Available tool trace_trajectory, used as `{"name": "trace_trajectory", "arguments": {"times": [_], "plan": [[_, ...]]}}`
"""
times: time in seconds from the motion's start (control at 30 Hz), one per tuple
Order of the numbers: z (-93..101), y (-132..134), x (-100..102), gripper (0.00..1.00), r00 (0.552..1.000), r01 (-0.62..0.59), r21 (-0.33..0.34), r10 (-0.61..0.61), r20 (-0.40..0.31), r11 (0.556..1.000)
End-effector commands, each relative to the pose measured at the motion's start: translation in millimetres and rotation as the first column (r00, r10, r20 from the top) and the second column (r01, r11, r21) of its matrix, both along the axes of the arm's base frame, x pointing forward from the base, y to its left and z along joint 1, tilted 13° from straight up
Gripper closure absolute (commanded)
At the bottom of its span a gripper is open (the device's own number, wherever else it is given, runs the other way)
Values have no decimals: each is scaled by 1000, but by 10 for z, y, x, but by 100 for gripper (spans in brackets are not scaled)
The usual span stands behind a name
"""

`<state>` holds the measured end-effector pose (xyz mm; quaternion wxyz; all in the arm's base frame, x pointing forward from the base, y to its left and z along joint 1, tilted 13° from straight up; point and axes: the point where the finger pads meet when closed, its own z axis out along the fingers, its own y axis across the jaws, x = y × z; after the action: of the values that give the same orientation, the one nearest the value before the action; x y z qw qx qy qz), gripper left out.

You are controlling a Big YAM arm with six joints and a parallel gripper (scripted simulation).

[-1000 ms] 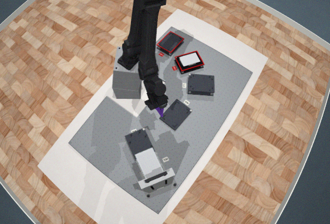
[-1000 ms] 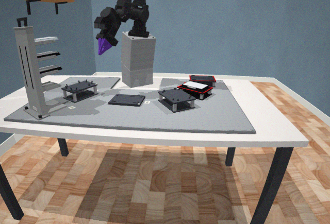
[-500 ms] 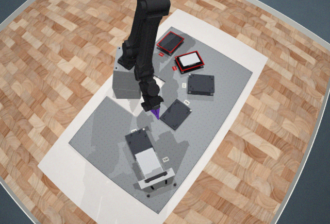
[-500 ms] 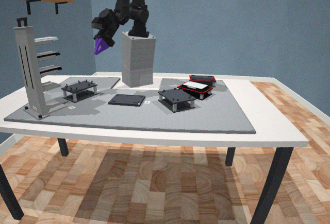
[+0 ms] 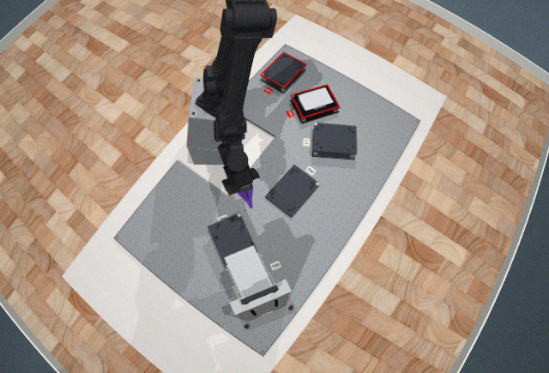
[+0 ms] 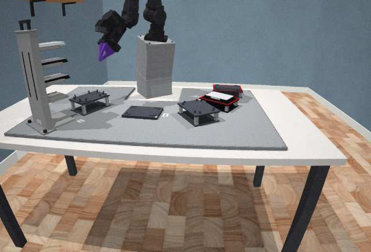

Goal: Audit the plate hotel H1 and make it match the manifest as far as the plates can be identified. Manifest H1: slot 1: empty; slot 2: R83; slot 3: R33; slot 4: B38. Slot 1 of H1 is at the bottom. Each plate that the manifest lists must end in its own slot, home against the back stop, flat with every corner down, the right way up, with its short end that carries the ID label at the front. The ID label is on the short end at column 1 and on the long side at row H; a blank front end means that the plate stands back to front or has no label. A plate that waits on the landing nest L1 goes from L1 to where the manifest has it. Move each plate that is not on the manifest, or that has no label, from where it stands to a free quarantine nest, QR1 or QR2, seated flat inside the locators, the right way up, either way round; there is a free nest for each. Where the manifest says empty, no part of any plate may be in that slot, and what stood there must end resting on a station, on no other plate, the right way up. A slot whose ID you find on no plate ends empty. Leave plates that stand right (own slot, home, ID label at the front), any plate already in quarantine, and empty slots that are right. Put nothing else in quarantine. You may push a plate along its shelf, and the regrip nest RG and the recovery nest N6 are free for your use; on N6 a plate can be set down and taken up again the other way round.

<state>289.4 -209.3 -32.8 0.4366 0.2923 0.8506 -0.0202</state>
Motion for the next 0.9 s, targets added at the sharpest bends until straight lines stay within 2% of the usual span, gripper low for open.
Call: {"name": "trace_trajectory", "arguments": {"times": [0.0, 0.37, 0.47, 0.5, 0.87], "plan": [[-11, -170, -11, 100, 1000, -2, -26, 2, -7, 1000], [-83, -497, -194, 100, 1000, -2, -28, 2, -7, 1000], [-31, -551, -195, 100, 1000, -2, -42, 2, 3, 999], [-93, -558, -227, 100, 1000, -2, -29, 2, -6, 1000], [-163, -876, -406, 100, 1000, -2, -30, 2, -6, 1000]]}}
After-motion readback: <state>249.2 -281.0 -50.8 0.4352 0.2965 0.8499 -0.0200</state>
